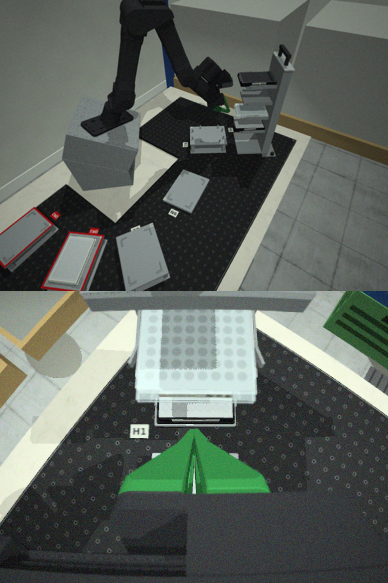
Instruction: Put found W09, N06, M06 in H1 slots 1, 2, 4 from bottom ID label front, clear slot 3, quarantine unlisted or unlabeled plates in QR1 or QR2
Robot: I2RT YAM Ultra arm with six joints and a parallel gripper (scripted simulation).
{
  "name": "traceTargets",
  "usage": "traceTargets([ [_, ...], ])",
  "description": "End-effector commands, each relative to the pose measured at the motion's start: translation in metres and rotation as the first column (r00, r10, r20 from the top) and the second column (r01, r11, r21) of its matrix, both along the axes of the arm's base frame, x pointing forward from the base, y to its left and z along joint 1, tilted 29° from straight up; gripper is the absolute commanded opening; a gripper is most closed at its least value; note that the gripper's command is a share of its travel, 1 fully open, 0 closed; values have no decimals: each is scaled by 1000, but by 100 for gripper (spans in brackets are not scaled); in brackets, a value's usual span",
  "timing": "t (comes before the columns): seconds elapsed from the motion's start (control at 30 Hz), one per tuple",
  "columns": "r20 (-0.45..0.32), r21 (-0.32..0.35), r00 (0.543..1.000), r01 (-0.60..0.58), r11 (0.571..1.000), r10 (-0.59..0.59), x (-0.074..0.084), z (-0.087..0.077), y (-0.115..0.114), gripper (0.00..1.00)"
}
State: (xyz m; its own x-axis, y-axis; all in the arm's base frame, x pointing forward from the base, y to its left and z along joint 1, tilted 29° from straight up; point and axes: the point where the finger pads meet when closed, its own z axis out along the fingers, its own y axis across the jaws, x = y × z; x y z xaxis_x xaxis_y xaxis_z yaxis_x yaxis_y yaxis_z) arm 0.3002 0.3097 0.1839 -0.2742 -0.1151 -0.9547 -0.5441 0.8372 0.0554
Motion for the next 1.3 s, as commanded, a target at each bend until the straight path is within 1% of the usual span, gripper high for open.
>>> traceTargets([
  [0.0, 19, 29, 1000, 5, 1000, -6, -8, 6, -5, 0],
  [1.27, 16, 29, 1000, 5, 1000, -6, -50, -22, -31, 0],
])
